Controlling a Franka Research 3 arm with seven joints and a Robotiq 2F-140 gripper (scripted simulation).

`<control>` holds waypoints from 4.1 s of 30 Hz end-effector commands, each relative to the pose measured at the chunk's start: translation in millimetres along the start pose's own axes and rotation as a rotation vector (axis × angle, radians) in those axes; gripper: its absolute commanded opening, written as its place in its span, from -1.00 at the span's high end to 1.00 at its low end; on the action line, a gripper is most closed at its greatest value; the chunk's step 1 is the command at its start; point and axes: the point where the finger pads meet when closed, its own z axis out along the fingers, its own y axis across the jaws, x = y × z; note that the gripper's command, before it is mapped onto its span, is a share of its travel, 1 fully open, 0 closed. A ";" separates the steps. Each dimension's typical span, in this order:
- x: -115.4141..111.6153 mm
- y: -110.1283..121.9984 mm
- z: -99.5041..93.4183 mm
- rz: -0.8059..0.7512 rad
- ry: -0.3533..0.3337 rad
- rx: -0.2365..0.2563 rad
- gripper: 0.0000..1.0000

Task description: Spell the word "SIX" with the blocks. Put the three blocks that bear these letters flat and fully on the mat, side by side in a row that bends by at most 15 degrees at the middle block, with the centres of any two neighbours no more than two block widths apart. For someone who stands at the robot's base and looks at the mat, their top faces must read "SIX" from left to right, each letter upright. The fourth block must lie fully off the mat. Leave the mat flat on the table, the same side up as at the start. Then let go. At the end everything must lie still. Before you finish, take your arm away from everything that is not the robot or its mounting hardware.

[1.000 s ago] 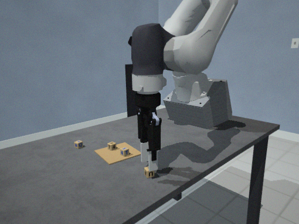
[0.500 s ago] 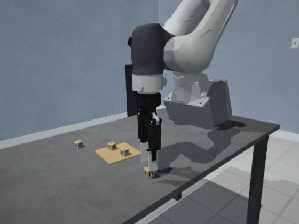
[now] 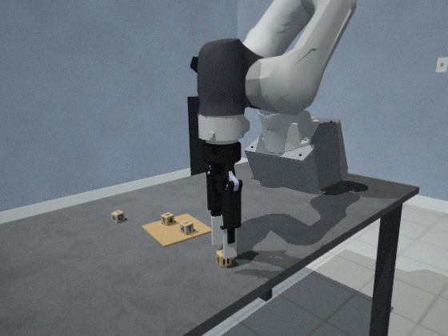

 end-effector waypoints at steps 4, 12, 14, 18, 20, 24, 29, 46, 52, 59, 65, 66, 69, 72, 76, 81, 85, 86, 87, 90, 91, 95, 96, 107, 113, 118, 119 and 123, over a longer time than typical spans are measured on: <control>-0.9 1.4 8.9 -0.003 -0.003 -0.004 0.26; -0.9 1.4 21.9 -0.003 -0.003 -0.004 0.26; -0.9 1.4 24.4 -0.003 -0.003 -0.004 0.26; -0.9 1.4 27.0 -0.003 -0.003 -0.004 0.26; -0.9 1.4 27.3 -0.003 -0.003 -0.004 0.26; -0.9 1.4 27.3 -0.003 -0.003 -0.004 0.26; -0.9 1.4 27.3 -0.003 -0.003 -0.004 0.26; -0.9 1.4 27.3 -0.003 -0.003 -0.004 0.26; -0.9 1.4 27.3 -0.003 -0.003 -0.004 0.26; -0.9 1.4 27.3 -0.003 -0.003 -0.004 0.50; -0.9 1.4 27.3 -0.003 -0.003 -0.004 0.50; -0.9 1.4 27.3 -0.003 -0.003 -0.004 0.50; -0.9 1.4 27.3 -0.003 -0.003 -0.004 0.50; -0.9 1.4 27.3 -0.003 -0.003 -0.004 0.50; -0.9 1.4 27.3 -0.003 -0.003 -0.004 0.74; -0.9 1.4 27.3 -0.003 -0.003 -0.004 0.74; -0.9 1.4 27.3 -0.003 -0.003 -0.004 0.74; -0.9 1.4 27.3 -0.003 -0.003 -0.004 0.74; -0.9 1.4 27.3 -0.003 -0.003 -0.004 0.74; -0.9 1.4 27.3 -0.003 -0.003 -0.004 0.74; -0.9 1.4 27.3 -0.003 -0.003 -0.004 0.74; -0.9 1.4 27.3 -0.003 -0.003 -0.004 0.74; -0.9 1.4 27.3 -0.003 -0.003 -0.004 0.74; -0.9 1.4 27.3 -0.003 -0.003 -0.004 0.74; -0.9 1.4 20.9 -0.003 -0.003 -0.004 0.74; -0.8 1.3 -6.7 -0.003 -0.003 -0.004 0.74; -0.8 1.3 -14.0 -0.003 -0.003 -0.004 0.74; -0.7 1.2 -36.8 -0.003 -0.003 -0.004 0.74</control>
